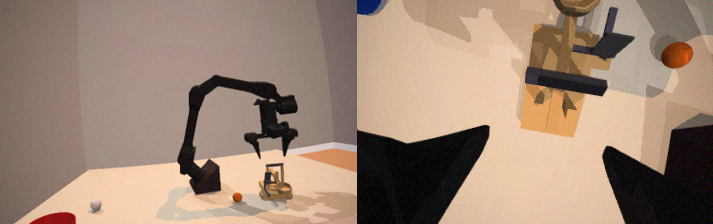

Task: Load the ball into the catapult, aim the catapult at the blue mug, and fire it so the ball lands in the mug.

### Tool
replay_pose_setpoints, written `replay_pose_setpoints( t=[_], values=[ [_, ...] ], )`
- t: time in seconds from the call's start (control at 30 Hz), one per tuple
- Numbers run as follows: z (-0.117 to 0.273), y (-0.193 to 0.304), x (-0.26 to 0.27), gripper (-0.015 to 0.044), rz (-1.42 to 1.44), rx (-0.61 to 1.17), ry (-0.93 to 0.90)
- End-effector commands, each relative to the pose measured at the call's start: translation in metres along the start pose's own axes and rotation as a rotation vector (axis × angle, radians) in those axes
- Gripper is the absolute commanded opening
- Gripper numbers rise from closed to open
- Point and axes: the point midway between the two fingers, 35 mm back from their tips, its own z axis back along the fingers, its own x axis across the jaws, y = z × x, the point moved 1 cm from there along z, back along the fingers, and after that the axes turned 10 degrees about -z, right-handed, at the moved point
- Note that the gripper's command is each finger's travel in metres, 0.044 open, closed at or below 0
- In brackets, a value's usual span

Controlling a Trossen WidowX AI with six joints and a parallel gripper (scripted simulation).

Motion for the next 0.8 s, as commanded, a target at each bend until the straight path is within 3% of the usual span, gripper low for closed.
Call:
replay_pose_setpoints(
  t=[0.0,0.77],
  values=[
    [-0.030,-0.002,-0.005,0.0440,0.003,-0.006,0.020],
    [-0.062,-0.002,-0.004,0.0440,0.003,-0.007,0.020]
  ],
)
